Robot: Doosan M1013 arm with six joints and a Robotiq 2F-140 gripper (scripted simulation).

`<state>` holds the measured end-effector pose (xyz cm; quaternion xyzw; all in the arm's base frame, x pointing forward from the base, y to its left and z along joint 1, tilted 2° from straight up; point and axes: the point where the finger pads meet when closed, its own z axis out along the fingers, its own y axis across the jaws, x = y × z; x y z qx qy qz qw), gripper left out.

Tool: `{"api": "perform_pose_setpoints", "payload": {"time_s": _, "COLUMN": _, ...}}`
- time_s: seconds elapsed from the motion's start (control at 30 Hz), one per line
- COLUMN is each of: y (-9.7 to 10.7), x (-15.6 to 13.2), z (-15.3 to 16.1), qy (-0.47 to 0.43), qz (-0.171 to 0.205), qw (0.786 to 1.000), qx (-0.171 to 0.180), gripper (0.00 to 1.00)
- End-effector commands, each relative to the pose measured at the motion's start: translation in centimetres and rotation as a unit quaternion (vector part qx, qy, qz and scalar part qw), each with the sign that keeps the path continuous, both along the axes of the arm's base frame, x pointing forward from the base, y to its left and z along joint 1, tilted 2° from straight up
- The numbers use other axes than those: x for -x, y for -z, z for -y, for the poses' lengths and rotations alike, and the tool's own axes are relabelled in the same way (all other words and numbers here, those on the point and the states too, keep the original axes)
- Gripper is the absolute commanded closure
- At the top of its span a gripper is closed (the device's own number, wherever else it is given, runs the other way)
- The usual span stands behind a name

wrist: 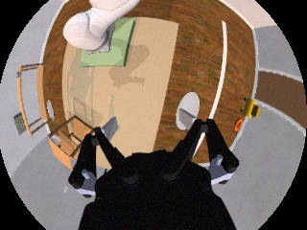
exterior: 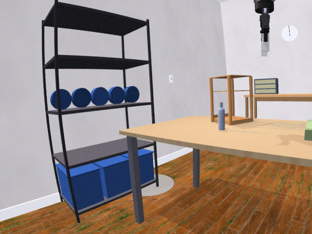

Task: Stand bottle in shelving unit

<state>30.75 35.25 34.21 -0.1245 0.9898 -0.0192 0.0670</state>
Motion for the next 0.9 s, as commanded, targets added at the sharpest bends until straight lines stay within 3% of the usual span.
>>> {"api": "perform_pose_setpoints", "payload": {"time_s": 0.0, "y": -0.6, "x": 0.1, "z": 0.1, "qy": 0.0, "qz": -0.001, "qw": 1.0, "qx": 0.001, "gripper": 0.0}}
{"api": "perform_pose_setpoints", "payload": {"time_s": 0.13, "y": -0.5, "x": -0.9, "z": 0.3, "qy": 0.009, "qz": -0.002, "qw": 1.0, "qx": 0.0, "gripper": 0.0}}
{"api": "perform_pose_setpoints", "payload": {"time_s": 0.3, "y": 0.3, "x": -6.3, "z": 1.9, "qy": 0.058, "qz": -0.011, "qw": 0.998, "qx": -0.004, "gripper": 0.0}}
{"api": "perform_pose_setpoints", "payload": {"time_s": 0.37, "y": 0.3, "x": -6.3, "z": 1.9, "qy": 0.058, "qz": -0.011, "qw": 0.998, "qx": -0.004, "gripper": 0.0}}
{"api": "perform_pose_setpoints", "payload": {"time_s": 0.43, "y": 0.8, "x": -9.5, "z": 3.2, "qy": 0.088, "qz": -0.015, "qw": 0.996, "qx": -0.007, "gripper": 0.0}}
{"api": "perform_pose_setpoints", "payload": {"time_s": 0.87, "y": 2.9, "x": -20.3, "z": 10.0, "qy": 0.19, "qz": -0.03, "qw": 0.981, "qx": -0.019, "gripper": 0.0}}
